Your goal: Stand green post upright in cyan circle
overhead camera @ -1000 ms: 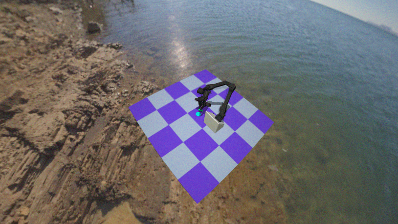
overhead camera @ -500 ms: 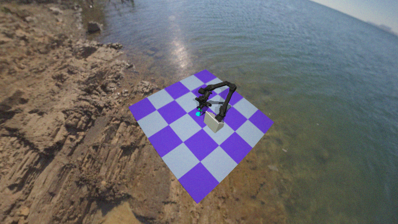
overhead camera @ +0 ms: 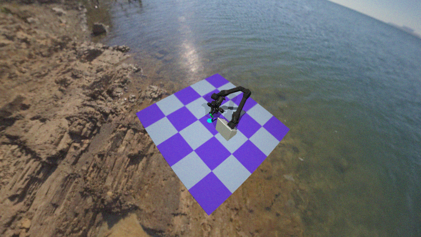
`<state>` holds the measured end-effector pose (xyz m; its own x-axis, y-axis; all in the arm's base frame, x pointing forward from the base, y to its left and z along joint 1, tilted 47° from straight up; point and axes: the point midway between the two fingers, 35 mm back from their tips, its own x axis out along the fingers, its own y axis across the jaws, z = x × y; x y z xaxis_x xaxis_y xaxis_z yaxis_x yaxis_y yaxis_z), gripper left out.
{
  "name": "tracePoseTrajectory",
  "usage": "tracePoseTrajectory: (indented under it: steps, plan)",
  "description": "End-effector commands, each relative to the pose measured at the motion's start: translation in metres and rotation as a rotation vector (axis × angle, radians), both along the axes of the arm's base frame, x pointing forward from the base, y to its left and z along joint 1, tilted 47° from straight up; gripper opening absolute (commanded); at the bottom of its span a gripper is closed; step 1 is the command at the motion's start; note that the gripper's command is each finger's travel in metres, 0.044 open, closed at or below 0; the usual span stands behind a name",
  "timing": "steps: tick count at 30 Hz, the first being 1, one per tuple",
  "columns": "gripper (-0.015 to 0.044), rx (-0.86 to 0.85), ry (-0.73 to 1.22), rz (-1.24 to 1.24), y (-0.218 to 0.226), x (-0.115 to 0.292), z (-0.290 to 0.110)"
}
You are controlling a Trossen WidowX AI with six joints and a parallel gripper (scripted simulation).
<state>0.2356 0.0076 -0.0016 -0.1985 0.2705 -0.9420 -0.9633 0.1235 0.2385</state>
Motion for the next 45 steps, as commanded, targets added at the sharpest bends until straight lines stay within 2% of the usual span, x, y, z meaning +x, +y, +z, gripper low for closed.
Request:
tracePoseTrajectory:
  steps: [1, 45]
  plan:
    - [0.0023, 0.035, -0.027, -0.002, 0.0, 0.0, 0.003]
    - [0.0023, 0.286, -0.272, -0.02, -0.009, 0.013, 0.024]
